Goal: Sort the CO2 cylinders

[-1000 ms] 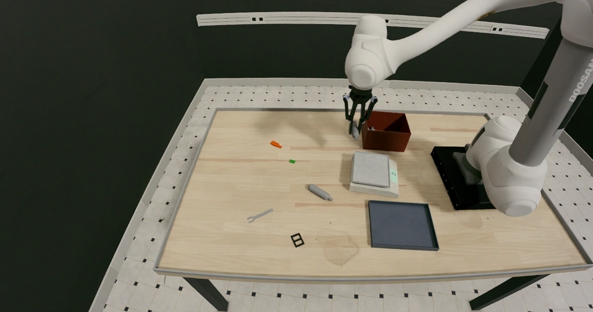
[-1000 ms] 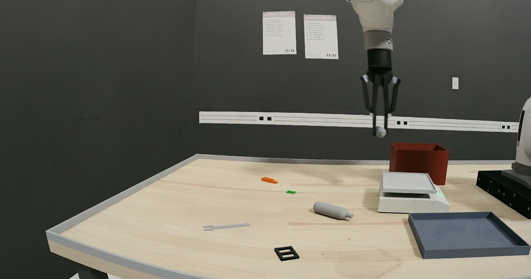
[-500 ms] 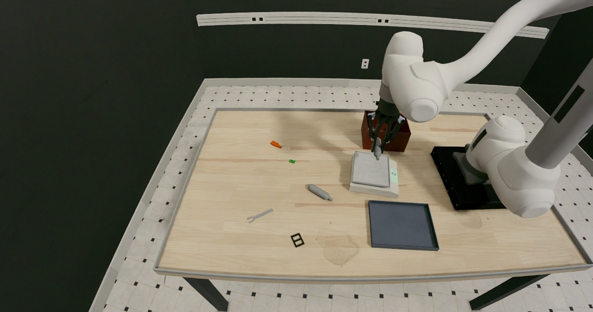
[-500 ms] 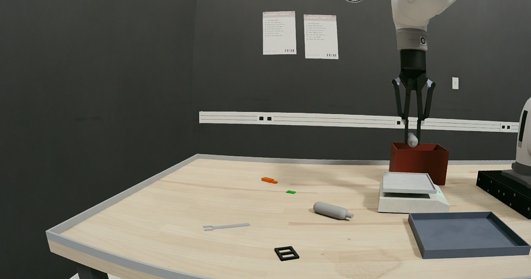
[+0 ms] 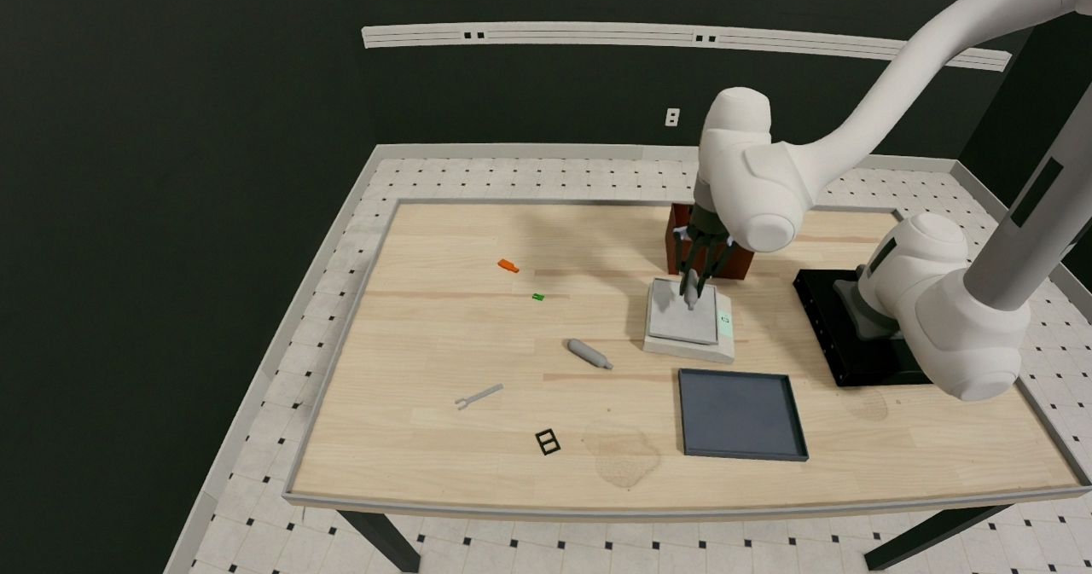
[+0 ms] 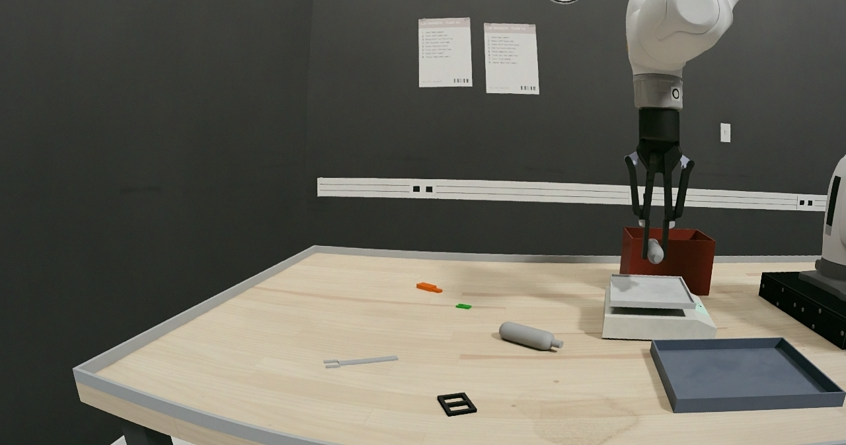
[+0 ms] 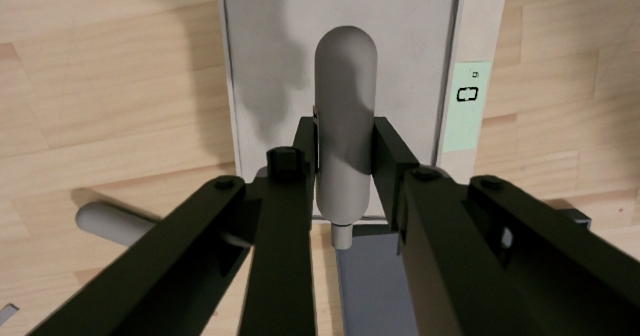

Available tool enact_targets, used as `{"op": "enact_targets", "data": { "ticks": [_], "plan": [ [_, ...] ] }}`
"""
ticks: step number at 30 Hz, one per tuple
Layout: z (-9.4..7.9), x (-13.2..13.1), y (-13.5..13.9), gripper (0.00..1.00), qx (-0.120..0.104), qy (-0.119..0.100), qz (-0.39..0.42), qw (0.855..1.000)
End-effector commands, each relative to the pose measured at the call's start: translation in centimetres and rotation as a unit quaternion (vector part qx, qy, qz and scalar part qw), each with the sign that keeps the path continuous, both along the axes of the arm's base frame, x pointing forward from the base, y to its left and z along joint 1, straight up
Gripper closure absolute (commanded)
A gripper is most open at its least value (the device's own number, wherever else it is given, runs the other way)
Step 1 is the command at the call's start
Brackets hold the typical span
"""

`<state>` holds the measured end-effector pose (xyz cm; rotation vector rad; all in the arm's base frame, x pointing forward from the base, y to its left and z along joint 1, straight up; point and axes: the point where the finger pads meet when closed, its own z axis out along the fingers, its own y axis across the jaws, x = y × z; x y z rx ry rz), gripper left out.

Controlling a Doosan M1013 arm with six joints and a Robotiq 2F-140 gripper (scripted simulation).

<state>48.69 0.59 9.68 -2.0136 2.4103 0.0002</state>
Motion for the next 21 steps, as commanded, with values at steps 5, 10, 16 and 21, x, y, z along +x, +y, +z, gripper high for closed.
{"op": "enact_targets", "data": {
  "ticks": [5, 10, 16, 21],
  "plan": [
    [-2.9, 0.1, 0.0, 0.90, 0.000, -0.001, 0.000, 1.000],
    [-4.2, 0.1, 0.0, 0.90, 0.000, -0.001, 0.000, 1.000],
    [-4.8, 0.1, 0.0, 0.90, 0.000, -0.001, 0.000, 1.000],
    [-4.9, 0.1, 0.0, 0.90, 0.000, -0.001, 0.000, 1.000]
  ]
}}
